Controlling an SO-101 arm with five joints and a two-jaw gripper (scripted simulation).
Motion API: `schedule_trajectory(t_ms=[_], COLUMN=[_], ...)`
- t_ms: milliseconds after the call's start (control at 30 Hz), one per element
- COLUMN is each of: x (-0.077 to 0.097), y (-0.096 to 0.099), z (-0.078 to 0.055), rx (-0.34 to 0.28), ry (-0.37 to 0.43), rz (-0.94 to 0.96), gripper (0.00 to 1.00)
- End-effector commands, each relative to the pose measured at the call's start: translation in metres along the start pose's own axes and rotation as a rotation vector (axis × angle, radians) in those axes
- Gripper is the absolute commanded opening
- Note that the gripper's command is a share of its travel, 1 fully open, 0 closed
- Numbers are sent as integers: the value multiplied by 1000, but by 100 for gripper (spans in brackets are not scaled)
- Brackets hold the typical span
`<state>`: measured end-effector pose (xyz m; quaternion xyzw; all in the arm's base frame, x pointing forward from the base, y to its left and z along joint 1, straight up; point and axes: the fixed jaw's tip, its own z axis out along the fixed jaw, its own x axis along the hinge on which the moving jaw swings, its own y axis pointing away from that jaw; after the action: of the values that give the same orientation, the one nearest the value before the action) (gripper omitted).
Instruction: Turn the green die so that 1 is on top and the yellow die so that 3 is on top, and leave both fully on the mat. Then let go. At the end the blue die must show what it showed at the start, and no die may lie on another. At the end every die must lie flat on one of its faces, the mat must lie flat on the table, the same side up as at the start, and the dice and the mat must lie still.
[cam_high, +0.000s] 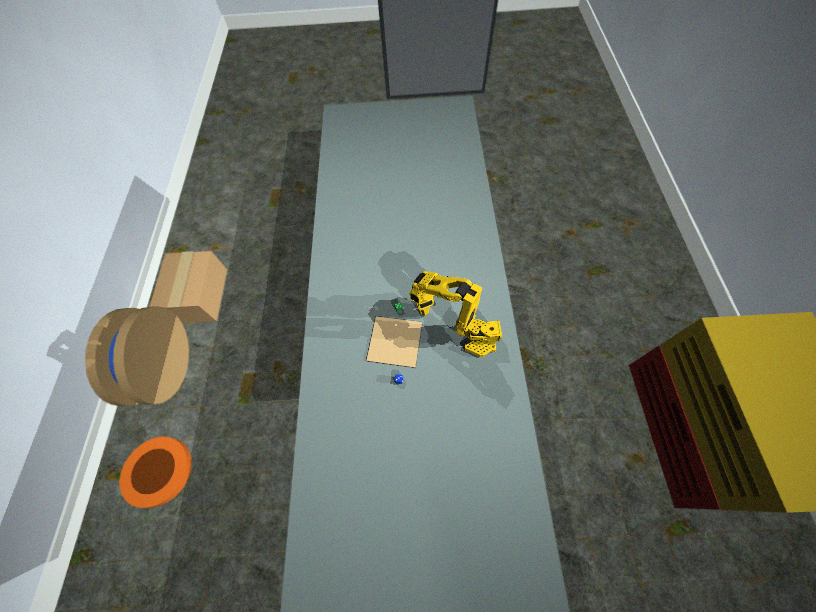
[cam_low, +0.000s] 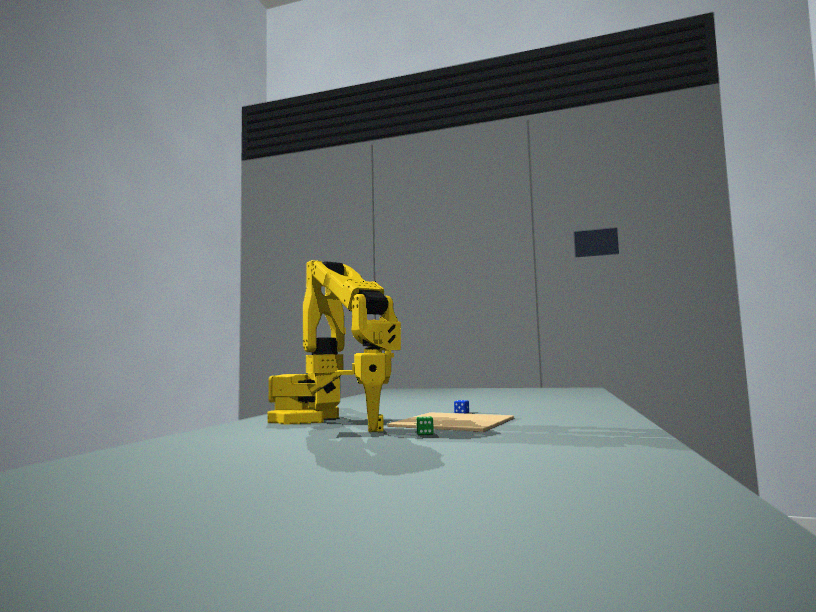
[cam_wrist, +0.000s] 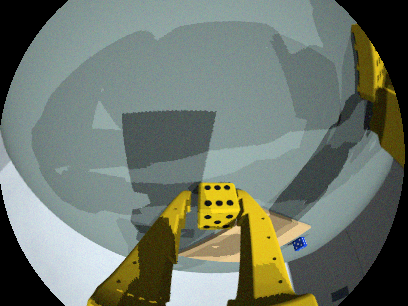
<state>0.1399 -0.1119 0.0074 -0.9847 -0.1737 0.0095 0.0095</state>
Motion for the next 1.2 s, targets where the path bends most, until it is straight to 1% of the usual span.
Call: schedule_trajectory(t_ms=[0,267,667,967,1167], x=[5,5,5,5,5], y=[4,2,2,2,2], z=[-8,-8,-8,-8,-8], rx=[-47,-47,-47,-47,-47], ry=[32,32,32,32,32], rz=[-1,-1,-1,-1,-1], gripper=[13,10,9,1,0])
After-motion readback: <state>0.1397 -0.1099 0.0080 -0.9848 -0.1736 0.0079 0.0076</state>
